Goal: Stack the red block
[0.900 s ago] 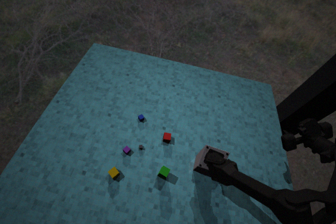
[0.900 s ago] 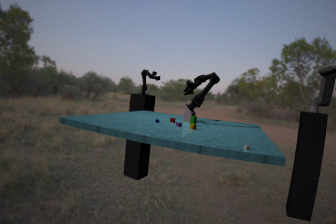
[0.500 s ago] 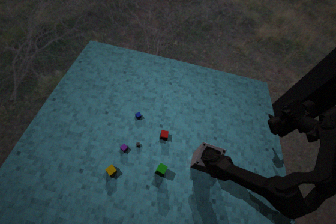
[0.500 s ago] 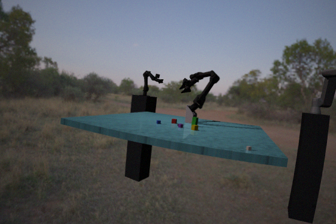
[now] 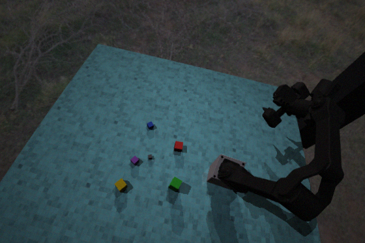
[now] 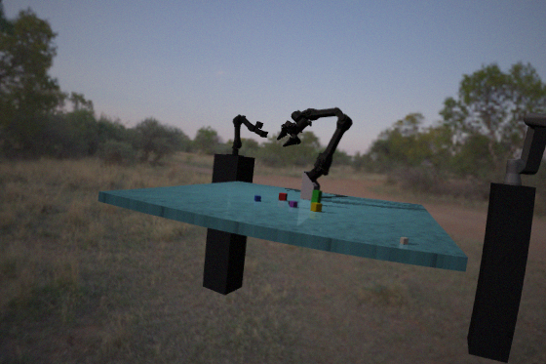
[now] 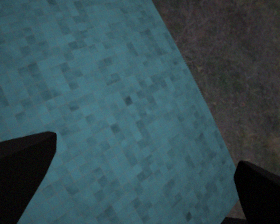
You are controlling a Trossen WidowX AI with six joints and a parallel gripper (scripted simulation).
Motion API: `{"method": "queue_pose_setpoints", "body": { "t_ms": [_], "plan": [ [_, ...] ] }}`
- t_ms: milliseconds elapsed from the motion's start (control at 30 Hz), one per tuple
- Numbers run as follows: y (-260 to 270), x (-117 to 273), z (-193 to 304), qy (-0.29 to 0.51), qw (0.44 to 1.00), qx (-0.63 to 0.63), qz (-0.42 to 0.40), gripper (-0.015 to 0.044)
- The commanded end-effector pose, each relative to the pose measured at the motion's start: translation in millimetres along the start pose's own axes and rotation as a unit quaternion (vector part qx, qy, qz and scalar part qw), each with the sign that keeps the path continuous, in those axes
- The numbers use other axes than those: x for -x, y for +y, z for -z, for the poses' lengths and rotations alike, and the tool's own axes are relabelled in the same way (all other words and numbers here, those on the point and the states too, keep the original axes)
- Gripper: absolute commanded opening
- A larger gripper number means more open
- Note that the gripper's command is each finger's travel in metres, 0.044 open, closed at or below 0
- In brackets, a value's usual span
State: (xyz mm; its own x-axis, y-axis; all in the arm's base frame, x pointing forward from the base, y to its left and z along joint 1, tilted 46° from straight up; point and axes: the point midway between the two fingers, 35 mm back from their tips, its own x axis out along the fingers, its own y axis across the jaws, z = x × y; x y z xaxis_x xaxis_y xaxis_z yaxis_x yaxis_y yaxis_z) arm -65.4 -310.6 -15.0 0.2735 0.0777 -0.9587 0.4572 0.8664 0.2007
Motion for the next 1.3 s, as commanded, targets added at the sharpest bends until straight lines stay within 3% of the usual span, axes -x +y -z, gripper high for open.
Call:
{"method": "queue_pose_setpoints", "body": {
  "t_ms": [0,633,1267],
  "plan": [
    [23,-15,-27,0.0,0.999,0.025,-0.032,0.044],
    [147,-69,-119,0.032,0.975,0.151,-0.161,0.044],
    [288,-103,-127,0.118,0.923,0.245,-0.273,0.044]
  ]
}}
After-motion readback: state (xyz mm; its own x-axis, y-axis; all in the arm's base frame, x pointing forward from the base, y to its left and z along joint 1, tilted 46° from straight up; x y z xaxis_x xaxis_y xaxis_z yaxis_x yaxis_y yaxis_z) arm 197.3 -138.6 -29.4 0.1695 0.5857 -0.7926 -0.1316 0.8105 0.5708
